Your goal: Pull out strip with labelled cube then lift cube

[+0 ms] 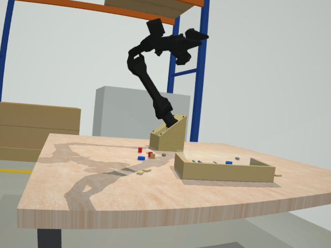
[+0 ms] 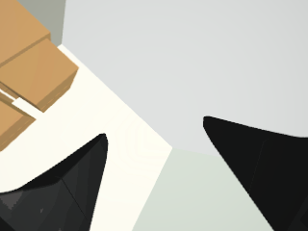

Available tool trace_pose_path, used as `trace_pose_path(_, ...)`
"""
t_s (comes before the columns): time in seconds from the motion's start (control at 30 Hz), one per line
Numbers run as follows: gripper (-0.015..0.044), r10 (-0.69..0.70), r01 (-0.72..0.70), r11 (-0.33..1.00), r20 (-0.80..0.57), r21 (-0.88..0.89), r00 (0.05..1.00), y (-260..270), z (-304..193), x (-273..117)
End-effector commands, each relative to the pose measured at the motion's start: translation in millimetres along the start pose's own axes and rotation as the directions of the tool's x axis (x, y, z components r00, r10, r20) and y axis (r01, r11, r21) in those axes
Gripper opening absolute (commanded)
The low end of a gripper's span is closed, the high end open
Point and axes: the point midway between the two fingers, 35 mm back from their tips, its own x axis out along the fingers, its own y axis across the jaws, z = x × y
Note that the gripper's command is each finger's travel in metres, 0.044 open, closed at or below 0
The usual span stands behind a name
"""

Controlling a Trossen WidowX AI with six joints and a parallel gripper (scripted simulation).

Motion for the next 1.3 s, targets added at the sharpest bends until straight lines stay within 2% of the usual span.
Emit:
trace_pose_path(0.0,0.04,0.004,-0.004,1.0,0.002,-0.016,1.0,0,2,1)
trace_pose_path(0.1,0.04,0.06,-0.049,0.969,0.036,-0.242,0.998,0,24,13)
trace_pose_path(0.23,0.04,0.157,-0.069,0.794,0.094,-0.604,0.983,-2,65,28)
trace_pose_path(0.4,0.04,0.278,0.035,0.406,0.16,-0.913,0.947,-7,119,38)
trace_pose_path(0.53,0.04,0.374,0.207,0.033,0.204,-0.978,0.905,-11,162,38)
trace_pose_path(0.6,0.04,0.421,0.309,-0.15,0.222,-0.939,0.88,-14,183,35)
trace_pose_path(0.67,0.04,0.454,0.384,-0.272,0.234,-0.882,0.86,-16,198,31)
trace_pose_path(0.9,0.04,0.563,0.602,-0.592,0.259,-0.536,0.784,-21,246,13)
trace_pose_path(1.07,0.04,0.638,0.687,-0.703,0.264,-0.184,0.723,-24,278,-6)
trace_pose_path(1.27,0.04,0.722,0.671,-0.692,0.254,0.265,0.644,-27,312,-34)
